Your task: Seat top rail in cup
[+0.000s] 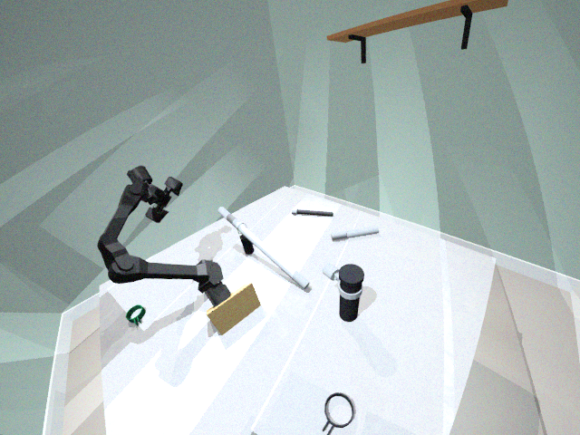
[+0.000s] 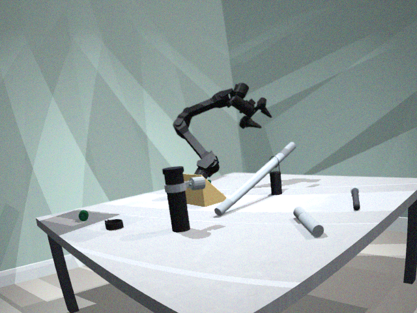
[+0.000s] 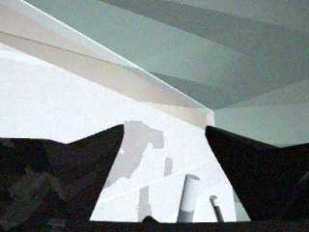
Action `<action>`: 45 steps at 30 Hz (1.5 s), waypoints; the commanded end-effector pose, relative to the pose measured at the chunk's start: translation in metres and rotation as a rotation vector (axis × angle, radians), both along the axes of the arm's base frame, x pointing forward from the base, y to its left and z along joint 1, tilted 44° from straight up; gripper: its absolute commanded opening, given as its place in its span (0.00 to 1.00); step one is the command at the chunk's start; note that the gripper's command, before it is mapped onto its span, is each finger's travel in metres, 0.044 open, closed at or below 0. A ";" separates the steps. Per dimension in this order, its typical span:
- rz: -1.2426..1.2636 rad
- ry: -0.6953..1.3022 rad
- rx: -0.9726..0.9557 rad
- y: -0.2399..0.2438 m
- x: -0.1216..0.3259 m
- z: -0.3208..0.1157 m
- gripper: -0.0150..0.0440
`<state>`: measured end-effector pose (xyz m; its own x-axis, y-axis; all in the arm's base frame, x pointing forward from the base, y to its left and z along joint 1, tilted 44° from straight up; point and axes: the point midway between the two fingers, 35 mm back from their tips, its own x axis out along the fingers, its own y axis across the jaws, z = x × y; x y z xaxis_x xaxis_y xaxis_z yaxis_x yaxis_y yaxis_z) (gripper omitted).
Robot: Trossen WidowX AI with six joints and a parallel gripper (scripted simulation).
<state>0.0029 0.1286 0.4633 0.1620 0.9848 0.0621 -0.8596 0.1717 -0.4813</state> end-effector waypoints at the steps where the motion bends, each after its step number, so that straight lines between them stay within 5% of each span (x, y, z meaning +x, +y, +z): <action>1: -0.006 0.005 -0.006 0.002 0.002 -0.001 0.98; 11: -0.346 0.360 -0.261 0.030 0.150 -0.073 1.00; 23: -0.693 0.907 -0.336 -0.066 0.284 -0.194 1.00; 30: -0.832 1.319 -0.248 -0.154 0.303 -0.273 1.00; 37: -0.890 1.756 0.002 -0.241 0.273 -0.351 1.00; 45: -0.880 1.759 0.008 -0.250 0.270 -0.360 1.00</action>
